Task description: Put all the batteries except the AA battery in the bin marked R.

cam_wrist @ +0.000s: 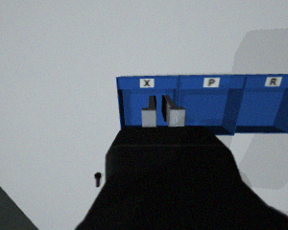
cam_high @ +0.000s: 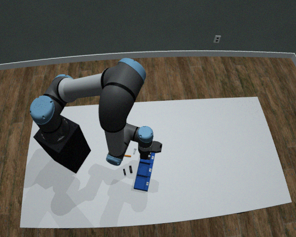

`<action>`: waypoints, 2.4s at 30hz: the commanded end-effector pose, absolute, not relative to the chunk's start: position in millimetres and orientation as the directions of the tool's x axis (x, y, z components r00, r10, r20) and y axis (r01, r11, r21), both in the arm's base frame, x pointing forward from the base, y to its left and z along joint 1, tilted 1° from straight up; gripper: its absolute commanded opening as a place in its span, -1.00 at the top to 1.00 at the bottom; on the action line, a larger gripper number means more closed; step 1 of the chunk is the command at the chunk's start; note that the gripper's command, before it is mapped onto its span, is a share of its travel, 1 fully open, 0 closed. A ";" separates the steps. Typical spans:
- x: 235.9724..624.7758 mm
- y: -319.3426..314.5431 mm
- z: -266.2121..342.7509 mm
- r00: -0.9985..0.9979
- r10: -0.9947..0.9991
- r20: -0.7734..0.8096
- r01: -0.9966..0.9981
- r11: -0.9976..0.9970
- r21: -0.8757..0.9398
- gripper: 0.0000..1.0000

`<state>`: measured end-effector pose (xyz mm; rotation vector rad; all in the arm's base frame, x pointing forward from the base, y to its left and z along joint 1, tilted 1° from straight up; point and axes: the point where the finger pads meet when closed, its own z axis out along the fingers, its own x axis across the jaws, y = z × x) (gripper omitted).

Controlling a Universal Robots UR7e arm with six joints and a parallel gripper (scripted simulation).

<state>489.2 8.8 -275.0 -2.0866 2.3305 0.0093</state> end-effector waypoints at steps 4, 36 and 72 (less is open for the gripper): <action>489.9 9.0 -293.9 -0.110 -0.994 -0.014 -0.994 0.110 -0.006 0.39; 489.9 9.1 -306.3 -0.110 -0.994 -0.014 -0.994 0.110 -0.006 0.39; 489.8 8.9 -287.6 -0.110 -0.994 -0.014 -0.994 0.110 -0.006 0.39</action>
